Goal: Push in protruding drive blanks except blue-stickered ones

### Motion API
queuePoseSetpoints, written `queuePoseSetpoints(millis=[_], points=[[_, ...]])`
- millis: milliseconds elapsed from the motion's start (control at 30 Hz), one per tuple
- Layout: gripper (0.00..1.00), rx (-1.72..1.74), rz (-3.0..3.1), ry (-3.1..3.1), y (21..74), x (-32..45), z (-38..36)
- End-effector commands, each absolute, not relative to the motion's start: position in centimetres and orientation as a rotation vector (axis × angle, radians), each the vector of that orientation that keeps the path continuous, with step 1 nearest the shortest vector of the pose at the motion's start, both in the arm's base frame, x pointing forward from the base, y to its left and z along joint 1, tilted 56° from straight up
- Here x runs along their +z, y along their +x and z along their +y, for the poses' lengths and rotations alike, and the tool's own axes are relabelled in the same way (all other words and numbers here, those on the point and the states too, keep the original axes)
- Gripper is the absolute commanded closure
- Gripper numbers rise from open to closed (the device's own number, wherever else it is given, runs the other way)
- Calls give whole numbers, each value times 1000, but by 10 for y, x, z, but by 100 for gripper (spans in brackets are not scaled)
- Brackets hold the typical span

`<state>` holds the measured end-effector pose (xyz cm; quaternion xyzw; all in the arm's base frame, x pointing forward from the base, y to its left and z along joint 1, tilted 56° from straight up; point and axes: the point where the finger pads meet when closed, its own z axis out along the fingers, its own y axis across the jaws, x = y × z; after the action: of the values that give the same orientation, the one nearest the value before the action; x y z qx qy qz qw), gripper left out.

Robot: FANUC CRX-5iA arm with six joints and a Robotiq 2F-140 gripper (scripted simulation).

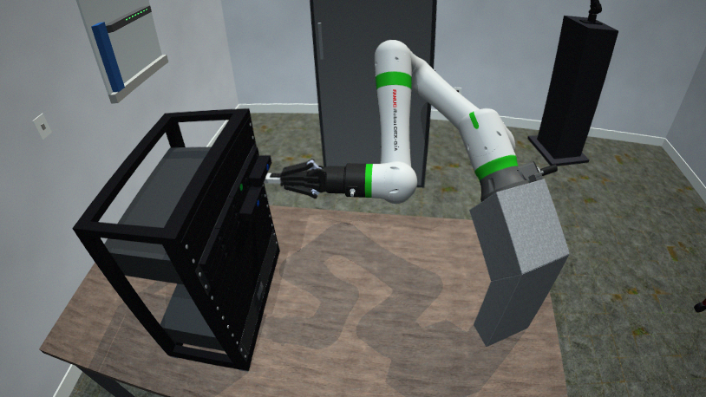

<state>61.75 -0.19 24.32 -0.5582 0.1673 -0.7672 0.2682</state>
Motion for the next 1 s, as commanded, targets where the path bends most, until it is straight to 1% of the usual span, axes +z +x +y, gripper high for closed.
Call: queuePoseSetpoints(millis=[0, 967], points=[[100, -2069, 451, -1505, 619, 244, -2], [100, -2069, 451, -1505, 623, 245, -1]])
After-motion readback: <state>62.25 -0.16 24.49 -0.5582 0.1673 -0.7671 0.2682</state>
